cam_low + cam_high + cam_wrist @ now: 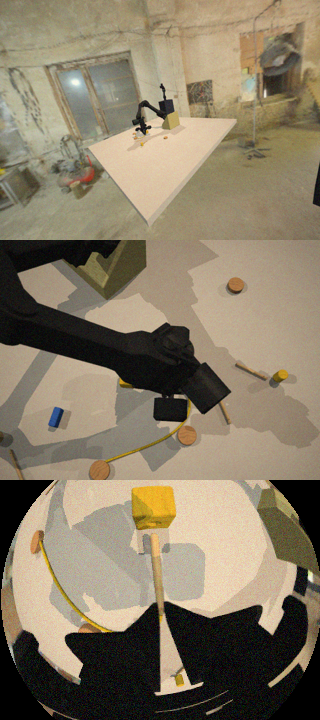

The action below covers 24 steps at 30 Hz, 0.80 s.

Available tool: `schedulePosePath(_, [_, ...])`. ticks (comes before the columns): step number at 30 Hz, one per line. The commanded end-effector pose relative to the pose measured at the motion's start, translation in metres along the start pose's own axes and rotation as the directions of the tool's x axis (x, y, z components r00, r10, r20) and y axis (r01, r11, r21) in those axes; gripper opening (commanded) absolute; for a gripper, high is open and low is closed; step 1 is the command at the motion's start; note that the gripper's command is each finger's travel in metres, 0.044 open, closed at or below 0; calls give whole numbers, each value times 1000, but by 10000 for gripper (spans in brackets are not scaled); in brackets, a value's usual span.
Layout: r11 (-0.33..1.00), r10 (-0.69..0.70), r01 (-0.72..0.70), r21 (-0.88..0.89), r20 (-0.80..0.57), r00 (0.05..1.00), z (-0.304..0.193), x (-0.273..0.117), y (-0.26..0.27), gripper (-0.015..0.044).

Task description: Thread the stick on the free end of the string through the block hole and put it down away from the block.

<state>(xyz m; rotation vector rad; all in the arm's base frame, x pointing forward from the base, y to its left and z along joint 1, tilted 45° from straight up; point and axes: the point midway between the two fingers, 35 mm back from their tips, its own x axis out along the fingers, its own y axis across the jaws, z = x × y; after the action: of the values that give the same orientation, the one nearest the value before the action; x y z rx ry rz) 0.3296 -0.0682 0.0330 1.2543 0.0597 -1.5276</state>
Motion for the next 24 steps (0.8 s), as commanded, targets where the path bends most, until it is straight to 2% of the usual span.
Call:
schedulePosePath(1, [1000,-1,1,1,-5,1000,5,0,0,0])
schedulePosePath(24, [1000,0,0,0,-8,1000,34,-1,0,0])
